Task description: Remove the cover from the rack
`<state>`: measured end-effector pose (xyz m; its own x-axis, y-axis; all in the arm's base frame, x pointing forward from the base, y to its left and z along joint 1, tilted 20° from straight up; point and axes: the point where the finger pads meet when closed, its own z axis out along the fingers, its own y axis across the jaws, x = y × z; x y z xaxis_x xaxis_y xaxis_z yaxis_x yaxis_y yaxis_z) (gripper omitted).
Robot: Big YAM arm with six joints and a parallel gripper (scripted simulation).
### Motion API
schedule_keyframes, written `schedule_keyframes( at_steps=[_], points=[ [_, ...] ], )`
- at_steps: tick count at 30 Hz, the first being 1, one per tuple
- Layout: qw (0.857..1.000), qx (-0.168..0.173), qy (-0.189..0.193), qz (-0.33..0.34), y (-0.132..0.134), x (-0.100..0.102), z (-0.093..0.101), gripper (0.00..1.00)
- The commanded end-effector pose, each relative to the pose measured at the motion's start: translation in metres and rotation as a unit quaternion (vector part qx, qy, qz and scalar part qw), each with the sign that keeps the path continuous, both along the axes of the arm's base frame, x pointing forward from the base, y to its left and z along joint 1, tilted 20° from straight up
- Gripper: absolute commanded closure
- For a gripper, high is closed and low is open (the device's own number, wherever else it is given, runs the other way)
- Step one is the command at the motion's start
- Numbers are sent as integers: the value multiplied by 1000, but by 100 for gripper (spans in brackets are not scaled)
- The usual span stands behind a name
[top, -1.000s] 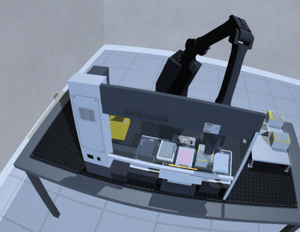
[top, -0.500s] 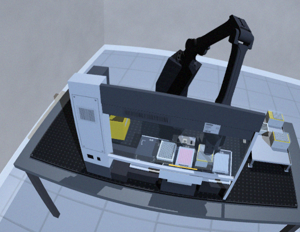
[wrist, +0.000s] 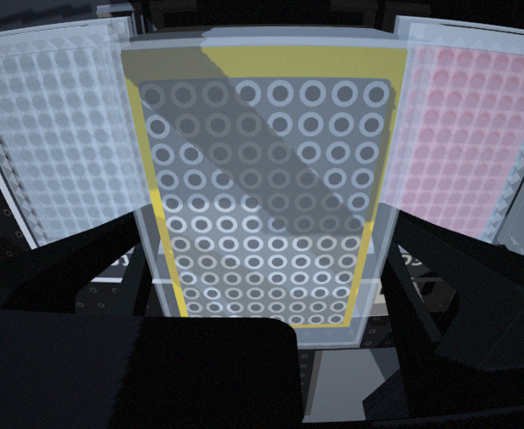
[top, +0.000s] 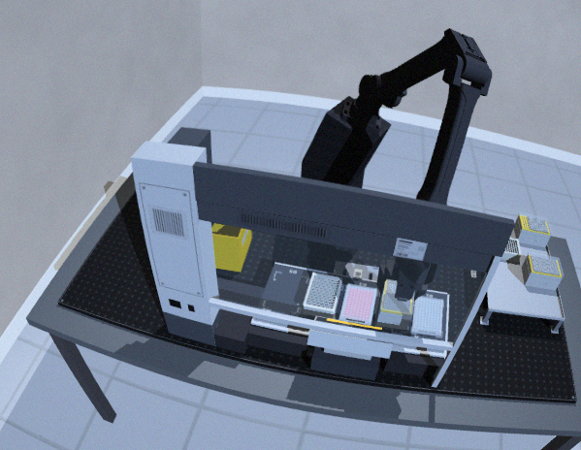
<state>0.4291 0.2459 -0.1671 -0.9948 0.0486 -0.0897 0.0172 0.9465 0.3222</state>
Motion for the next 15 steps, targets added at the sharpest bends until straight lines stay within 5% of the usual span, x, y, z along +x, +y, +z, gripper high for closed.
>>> schedule_keyframes(
  at_steps=[1, 15],
  points=[
    [1000, 3, -10, -4, 3, 8, 5, 100],
    [1000, 2, -11, -6, -11, 7, 28, 100]
  ],
)
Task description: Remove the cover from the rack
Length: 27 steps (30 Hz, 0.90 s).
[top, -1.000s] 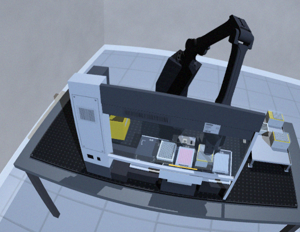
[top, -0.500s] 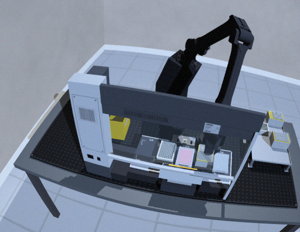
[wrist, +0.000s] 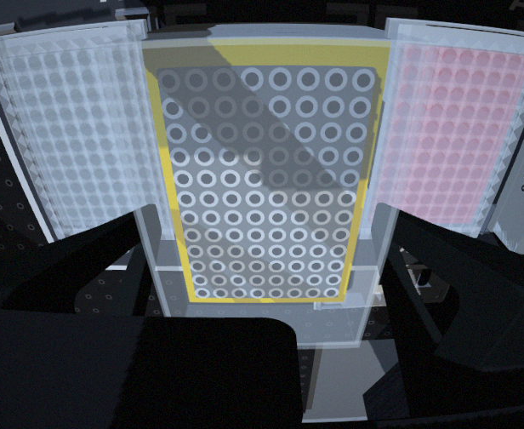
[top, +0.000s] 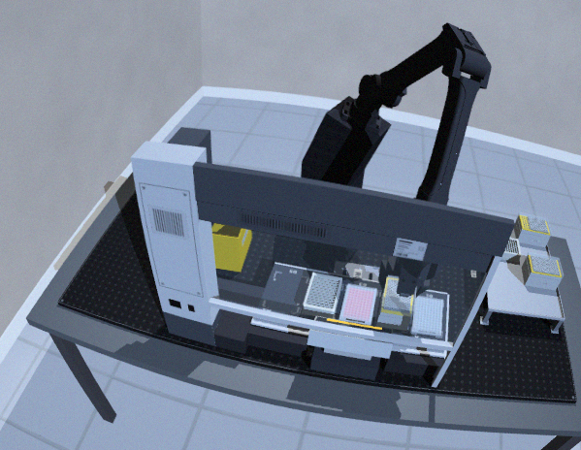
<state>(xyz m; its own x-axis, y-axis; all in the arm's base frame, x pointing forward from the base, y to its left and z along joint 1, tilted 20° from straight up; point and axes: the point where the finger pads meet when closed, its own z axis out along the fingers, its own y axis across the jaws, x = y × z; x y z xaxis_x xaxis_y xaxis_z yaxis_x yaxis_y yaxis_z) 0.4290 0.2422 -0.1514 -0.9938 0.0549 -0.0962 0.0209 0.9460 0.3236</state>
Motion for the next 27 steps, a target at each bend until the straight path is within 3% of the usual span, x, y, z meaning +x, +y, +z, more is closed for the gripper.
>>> schedule_keyframes(
  at_steps=[1, 9, 12, 13, 27],
  points=[
    [1000, 1, -8, -2, -7, 7, 14, 100],
    [1000, 2, -8, -2, -12, 5, 27, 100],
    [1000, -1, -3, 1, -9, 3, 21, 100],
    [1000, 2, -9, 2, -8, 5, 30, 100],
    [1000, 2, -9, -2, -20, 2, 50, 100]
  ],
)
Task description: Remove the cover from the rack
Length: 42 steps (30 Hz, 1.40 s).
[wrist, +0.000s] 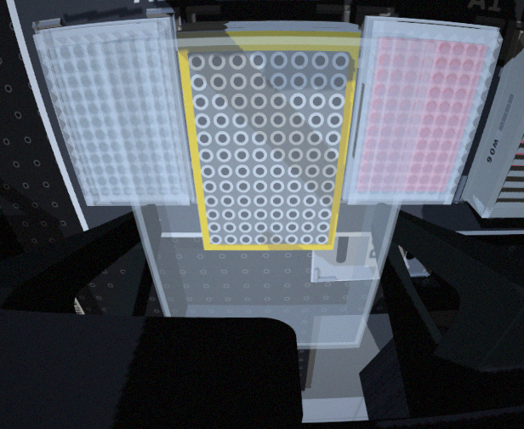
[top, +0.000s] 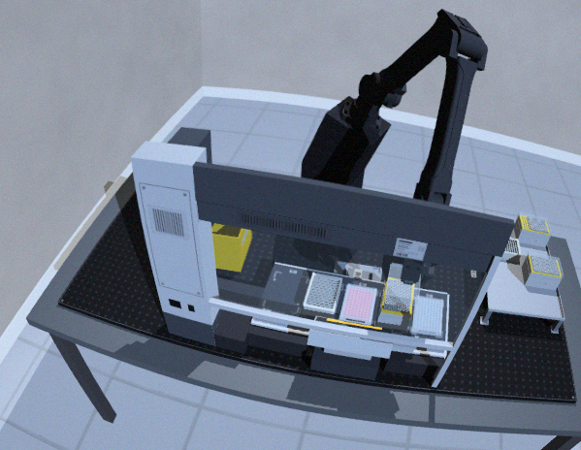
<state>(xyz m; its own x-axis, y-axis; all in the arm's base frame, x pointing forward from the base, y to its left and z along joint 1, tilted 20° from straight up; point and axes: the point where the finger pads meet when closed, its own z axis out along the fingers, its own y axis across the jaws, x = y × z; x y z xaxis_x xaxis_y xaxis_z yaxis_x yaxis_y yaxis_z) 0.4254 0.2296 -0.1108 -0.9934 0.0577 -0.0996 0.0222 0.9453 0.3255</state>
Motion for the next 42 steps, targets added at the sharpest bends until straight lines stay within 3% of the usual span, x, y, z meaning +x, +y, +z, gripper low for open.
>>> schedule_keyframes(
  at_steps=[1, 2, 4, 16, 18, 19, 21, 24, 33, 35, 36, 38, 42],
  points=[
    [1000, 1, -7, -1, -7, 6, 10, 100],
    [1000, -4, 5, 1, -7, 1, -2, 100],
    [1000, 1, -6, 1, -7, 3, 14, 100],
    [1000, 1, -7, -1, -15, 3, 33, 100],
    [1000, 1, -7, -1, -15, 3, 33, 100],
    [1000, -5, 7, 5, -13, -6, 20, 100],
    [1000, 1, -6, 2, -14, 0, 37, 100],
    [1000, 3, -12, -1, -16, 6, 45, 100],
    [1000, 1, -7, -1, -23, -1, 56, 100],
    [1000, 1, -7, -1, -23, -1, 56, 100],
    [1000, -5, 9, 2, -23, -9, 43, 100],
    [1000, 0, -6, 1, -23, -3, 60, 100],
    [1000, 3, -13, -1, -25, 3, 71, 100]
  ],
)
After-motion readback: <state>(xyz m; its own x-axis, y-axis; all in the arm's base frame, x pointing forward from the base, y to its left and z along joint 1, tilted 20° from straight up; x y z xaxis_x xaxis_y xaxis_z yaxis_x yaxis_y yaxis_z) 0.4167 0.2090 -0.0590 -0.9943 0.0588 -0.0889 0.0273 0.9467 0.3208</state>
